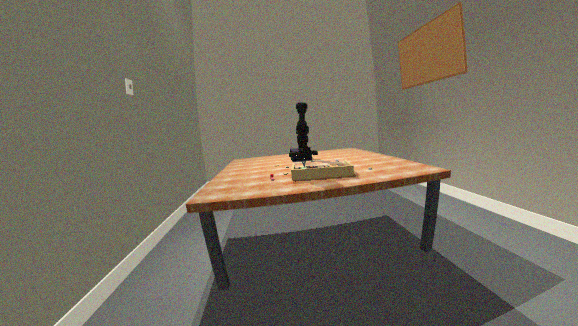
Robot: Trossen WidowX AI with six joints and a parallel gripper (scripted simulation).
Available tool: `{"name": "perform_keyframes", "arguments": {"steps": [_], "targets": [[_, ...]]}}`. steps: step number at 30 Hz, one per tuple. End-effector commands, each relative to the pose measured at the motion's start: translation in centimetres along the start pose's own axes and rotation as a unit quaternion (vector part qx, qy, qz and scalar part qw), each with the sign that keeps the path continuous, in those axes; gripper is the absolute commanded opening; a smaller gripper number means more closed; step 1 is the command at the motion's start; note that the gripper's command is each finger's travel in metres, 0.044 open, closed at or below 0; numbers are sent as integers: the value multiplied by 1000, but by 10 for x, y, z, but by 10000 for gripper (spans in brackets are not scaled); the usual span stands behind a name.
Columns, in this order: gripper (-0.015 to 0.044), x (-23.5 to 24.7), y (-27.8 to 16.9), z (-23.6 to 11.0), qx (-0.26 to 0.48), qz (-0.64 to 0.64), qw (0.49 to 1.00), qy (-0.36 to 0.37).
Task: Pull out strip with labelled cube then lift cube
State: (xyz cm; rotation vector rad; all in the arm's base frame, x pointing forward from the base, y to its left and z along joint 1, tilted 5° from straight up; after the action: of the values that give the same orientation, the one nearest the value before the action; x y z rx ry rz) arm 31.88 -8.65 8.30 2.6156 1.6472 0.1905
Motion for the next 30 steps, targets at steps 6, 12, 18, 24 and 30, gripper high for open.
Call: {"name": "perform_keyframes", "arguments": {"steps": [6,12,18,24,30], "targets": [[0,-4,-20,6,16,3,1000,-1],[0,-5,-28,6,17,3,1000,-1],[0,-6,-35,6,17,3,1000,-1],[0,-8,-43,6,17,3,1000,-1],[0,-9,-51,6,18,3,1000,-1]]}}
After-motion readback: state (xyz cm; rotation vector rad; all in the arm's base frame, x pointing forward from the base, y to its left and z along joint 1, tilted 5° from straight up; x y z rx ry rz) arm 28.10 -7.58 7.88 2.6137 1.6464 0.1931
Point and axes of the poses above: the point midway between the two fingers, 35 mm back from their tips, its own z axis out along the fingers, its own x axis across the jaws, y = z × x, the point moved 10 cm from there along -z, back along the fingers, and after that the axes turned 12 degrees about z, right-handed, at the moved point
